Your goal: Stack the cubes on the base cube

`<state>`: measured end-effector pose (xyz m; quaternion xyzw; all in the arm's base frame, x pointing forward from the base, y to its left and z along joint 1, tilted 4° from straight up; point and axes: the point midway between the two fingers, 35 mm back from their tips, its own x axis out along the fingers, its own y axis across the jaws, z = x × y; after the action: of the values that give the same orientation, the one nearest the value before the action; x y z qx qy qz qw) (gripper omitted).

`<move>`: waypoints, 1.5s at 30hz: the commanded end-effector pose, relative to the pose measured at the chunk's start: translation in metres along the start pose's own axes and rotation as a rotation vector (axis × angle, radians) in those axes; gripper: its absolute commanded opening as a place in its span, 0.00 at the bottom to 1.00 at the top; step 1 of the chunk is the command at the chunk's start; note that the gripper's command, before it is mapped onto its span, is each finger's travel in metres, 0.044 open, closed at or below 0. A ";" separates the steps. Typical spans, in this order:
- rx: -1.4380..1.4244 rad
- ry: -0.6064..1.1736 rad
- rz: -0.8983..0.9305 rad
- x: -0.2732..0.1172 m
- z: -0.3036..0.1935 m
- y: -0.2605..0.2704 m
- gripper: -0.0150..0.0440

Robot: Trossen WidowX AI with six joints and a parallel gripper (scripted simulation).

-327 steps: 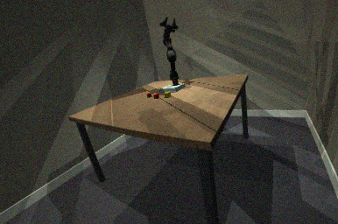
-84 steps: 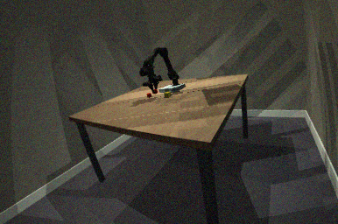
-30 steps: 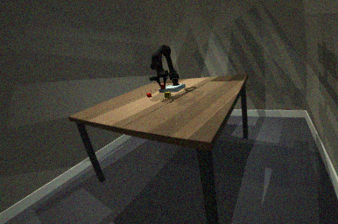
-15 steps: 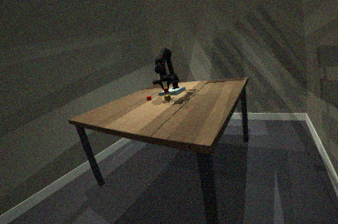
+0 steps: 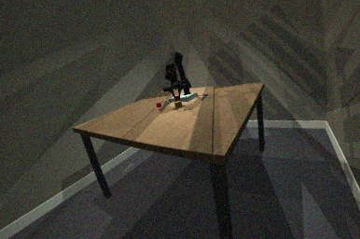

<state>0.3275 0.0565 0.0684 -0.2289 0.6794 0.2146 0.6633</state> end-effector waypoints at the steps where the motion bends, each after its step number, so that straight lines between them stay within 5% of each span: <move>1: 0.005 0.007 0.008 0.010 -0.002 0.002 0.43; 31: 0.001 0.007 0.008 0.016 -0.002 0.002 0.43; 35: 0.001 0.007 0.008 0.016 -0.002 0.002 0.60; 45: 0.002 0.009 0.005 0.006 -0.002 0.001 0.60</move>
<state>0.3226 0.0555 0.0561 -0.2270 0.6869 0.2149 0.6560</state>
